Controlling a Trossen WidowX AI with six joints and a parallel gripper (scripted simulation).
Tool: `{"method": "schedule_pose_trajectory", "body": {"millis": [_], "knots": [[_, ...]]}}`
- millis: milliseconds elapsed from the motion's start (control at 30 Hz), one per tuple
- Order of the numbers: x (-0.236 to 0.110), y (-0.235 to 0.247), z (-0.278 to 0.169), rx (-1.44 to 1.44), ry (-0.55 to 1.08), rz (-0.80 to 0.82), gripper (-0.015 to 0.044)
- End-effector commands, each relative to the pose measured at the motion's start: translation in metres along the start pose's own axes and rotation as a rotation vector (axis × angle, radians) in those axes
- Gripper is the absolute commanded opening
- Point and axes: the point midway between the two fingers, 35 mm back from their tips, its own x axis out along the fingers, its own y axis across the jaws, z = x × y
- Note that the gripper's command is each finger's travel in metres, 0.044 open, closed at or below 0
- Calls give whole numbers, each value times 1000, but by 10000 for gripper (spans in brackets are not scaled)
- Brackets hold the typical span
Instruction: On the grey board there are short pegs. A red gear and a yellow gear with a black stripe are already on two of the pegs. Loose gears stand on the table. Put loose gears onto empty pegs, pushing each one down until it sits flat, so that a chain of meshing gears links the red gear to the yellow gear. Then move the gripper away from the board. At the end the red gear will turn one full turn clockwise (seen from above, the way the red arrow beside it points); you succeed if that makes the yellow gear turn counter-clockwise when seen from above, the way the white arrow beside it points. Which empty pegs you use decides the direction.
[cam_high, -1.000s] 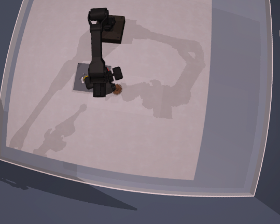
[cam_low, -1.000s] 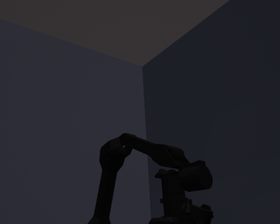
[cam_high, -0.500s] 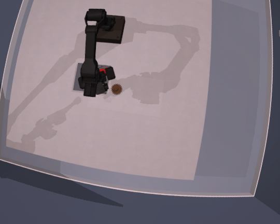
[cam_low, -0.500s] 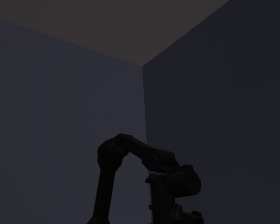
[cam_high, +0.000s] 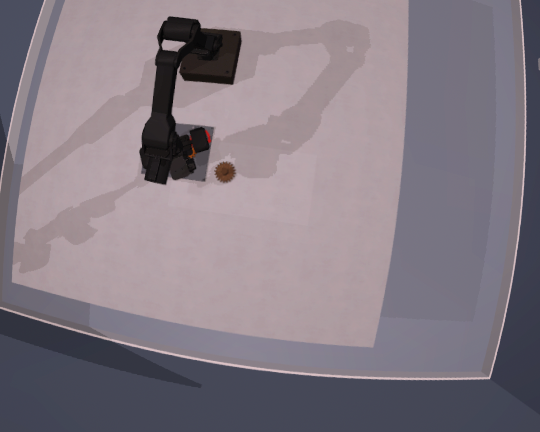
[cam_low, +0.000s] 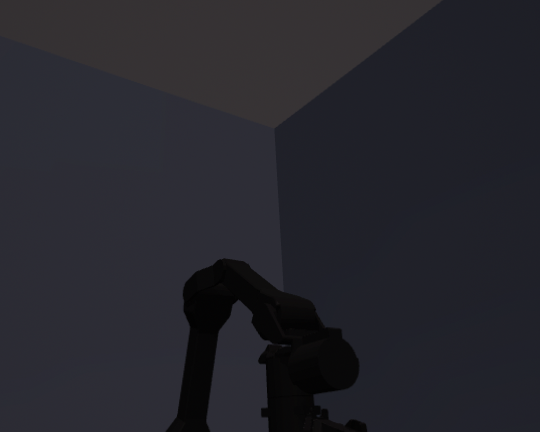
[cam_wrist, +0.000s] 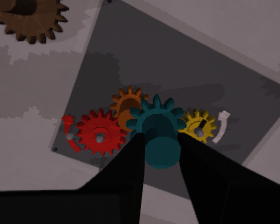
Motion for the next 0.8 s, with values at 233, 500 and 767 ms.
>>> {"method": "schedule_pose_trajectory", "body": {"millis": [233, 500, 767], "knots": [[12, -18, -18, -6, 9, 8, 0], [11, -18, -17, -74, 9, 9, 0], [9, -17, -16, -302, 8, 10, 0]]}}
